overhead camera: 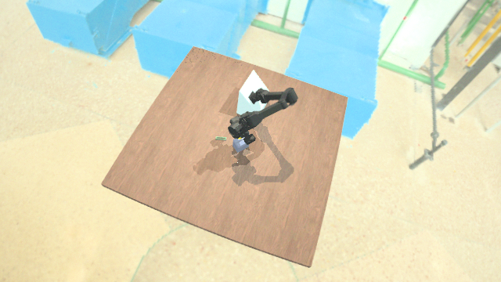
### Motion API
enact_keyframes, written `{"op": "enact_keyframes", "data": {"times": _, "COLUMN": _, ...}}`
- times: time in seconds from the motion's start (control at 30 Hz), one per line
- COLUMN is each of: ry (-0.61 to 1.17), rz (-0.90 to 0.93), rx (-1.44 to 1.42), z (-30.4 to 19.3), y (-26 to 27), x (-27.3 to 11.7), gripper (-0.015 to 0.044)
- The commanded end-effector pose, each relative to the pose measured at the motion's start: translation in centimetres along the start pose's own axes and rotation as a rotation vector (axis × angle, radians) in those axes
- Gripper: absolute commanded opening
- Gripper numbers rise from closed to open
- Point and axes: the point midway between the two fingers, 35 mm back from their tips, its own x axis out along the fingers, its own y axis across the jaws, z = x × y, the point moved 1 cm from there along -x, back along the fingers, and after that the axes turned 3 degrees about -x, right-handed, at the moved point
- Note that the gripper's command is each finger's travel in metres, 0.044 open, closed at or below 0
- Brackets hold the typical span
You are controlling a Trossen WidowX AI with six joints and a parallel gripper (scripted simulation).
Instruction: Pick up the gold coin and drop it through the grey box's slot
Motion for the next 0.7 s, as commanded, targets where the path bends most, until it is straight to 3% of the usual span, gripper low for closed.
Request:
{"op": "enact_keyframes", "data": {"times": 0.0, "ry": -0.001, "rz": 0.000, "rx": 0.000, "z": 0.10, "y": -0.07, "x": -0.04, "gripper": 0.0000}}
{"op": "enact_keyframes", "data": {"times": 0.67, "ry": -0.001, "rz": 0.000, "rx": 0.026, "z": -0.65, "y": 0.25, "x": 0.48, "gripper": 0.0000}}
